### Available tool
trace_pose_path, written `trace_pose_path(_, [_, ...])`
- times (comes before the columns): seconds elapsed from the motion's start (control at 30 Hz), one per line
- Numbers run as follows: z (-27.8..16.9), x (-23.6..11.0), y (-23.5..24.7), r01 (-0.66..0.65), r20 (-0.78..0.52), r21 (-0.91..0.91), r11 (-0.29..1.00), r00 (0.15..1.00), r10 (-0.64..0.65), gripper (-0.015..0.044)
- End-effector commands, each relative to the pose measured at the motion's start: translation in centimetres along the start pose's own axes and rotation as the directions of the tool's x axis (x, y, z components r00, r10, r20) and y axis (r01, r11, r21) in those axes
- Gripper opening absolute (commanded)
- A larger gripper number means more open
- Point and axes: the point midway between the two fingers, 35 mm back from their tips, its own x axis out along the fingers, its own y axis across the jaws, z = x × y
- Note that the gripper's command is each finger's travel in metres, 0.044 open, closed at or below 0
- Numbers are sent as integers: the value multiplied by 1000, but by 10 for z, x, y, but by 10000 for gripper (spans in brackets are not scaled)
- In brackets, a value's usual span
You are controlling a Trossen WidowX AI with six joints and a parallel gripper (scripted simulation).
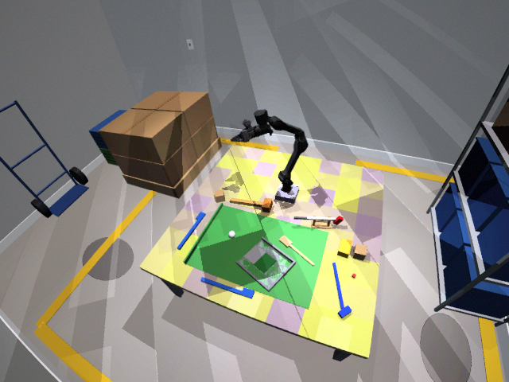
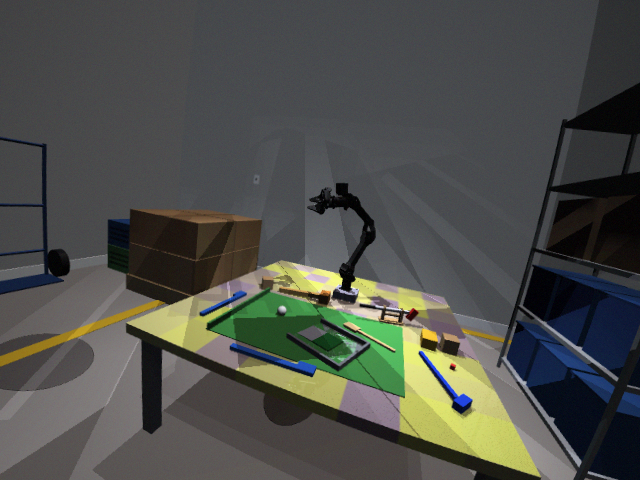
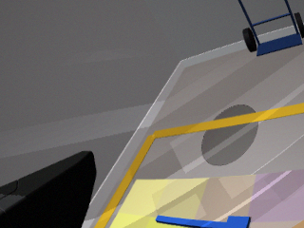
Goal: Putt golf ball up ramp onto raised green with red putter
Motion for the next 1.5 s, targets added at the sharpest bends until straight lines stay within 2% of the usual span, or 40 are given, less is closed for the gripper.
trace_pose_path(0.0, [-59, 23, 27, -129, -199, -255, 958, 977, 79, 440])
trace_pose_path(0.13, [-124, 32, 53, -330, -398, -468, 820, 907, 138, 440])
trace_pose_path(0.3, [-209, 21, 82, -605, -622, -591, 534, 763, 176, 440])
trace_pose_path(0.47, [-290, -12, 100, -816, -802, -547, 184, 575, 164, 440])
trace_pose_path(0.63, [-362, -58, 103, -902, -922, -386, -192, 376, 90, 440])
trace_pose_path(0.73, [-400, -89, 95, -872, -965, -244, -424, 262, 16, 440])
trace_pose_path(0.83, [-434, -122, 82, -780, -985, -78, -621, 157, -73, 440])
trace_pose_path(0.9, [-453, -144, 70, -687, -986, 37, -726, 93, -139, 440])
trace_pose_path(1.0, [-481, -180, 44, -472, -964, 234, -850, -2, -264, 440])
trace_pose_path(1.1, [-498, -207, 20, -272, -928, 369, -889, -62, -366, 440])
trace_pose_path(1.47, [-509, -202, 13, -257, -925, 377, -890, -65, -374, 440])
